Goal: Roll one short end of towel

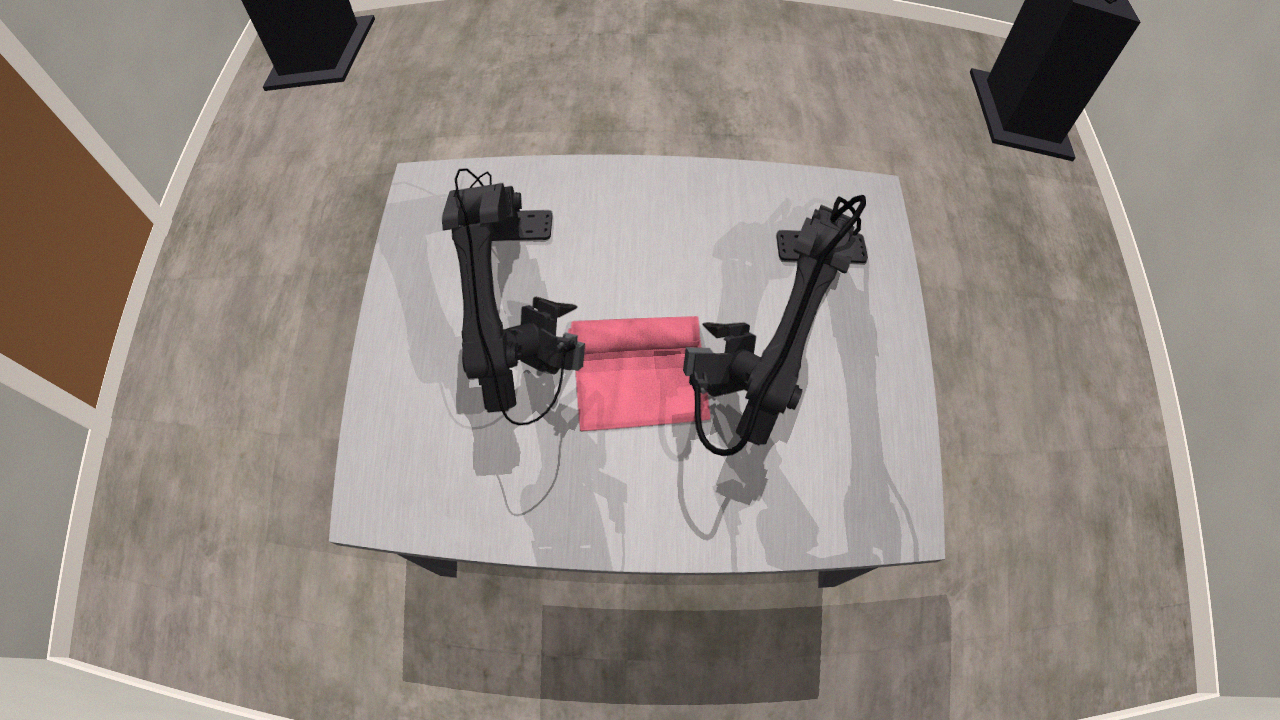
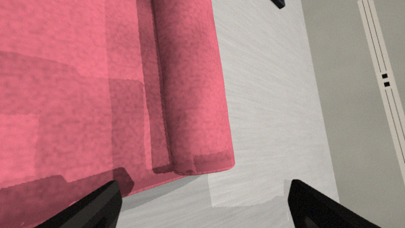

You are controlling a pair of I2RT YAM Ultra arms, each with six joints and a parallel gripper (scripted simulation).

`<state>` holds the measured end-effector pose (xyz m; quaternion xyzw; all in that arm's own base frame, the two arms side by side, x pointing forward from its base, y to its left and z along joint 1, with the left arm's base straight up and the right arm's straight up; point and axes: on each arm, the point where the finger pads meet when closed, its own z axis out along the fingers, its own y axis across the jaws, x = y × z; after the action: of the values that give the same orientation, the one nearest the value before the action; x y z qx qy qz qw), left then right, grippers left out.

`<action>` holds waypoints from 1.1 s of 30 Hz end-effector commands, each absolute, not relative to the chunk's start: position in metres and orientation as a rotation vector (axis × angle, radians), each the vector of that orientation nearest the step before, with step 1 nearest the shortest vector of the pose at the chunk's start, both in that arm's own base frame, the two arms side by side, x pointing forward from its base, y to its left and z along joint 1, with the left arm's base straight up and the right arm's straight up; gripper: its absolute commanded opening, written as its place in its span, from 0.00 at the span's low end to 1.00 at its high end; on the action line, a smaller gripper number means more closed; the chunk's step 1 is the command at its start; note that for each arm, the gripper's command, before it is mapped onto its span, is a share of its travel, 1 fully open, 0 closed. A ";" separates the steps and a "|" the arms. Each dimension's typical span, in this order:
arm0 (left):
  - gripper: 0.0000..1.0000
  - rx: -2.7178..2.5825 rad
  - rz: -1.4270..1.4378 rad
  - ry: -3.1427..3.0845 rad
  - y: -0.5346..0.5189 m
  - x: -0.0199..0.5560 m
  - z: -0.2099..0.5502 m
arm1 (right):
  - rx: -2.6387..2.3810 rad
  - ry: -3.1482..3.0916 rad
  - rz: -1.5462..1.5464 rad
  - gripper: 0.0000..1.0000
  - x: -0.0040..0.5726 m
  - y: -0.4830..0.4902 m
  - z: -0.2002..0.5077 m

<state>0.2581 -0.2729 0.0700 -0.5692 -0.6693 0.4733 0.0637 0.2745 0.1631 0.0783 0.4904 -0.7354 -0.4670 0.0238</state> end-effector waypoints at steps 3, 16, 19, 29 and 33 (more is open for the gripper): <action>0.85 -1.828 1.381 -2.053 -0.266 0.257 0.092 | 1.640 -2.317 -1.386 0.85 0.277 0.155 0.093; 0.85 -2.117 1.072 -2.227 -0.233 0.237 0.124 | 1.963 -2.451 -1.067 0.85 0.263 0.120 0.125; 0.85 -2.210 0.953 -2.278 -0.222 0.230 0.135 | 2.070 -2.486 -0.944 0.85 0.258 0.108 0.136; 0.85 -2.454 0.581 -2.394 -0.191 0.211 0.166 | 2.352 -2.548 -0.565 0.85 0.244 0.076 0.167; 0.85 -2.560 0.381 -2.434 -0.176 0.202 0.181 | 2.477 -2.558 -0.364 0.85 0.238 0.061 0.181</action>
<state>0.1996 -0.1837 0.1685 -0.7001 -0.6750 0.1665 -0.1629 0.2384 0.0744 0.1704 0.6536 -0.7185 -0.1521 -0.1831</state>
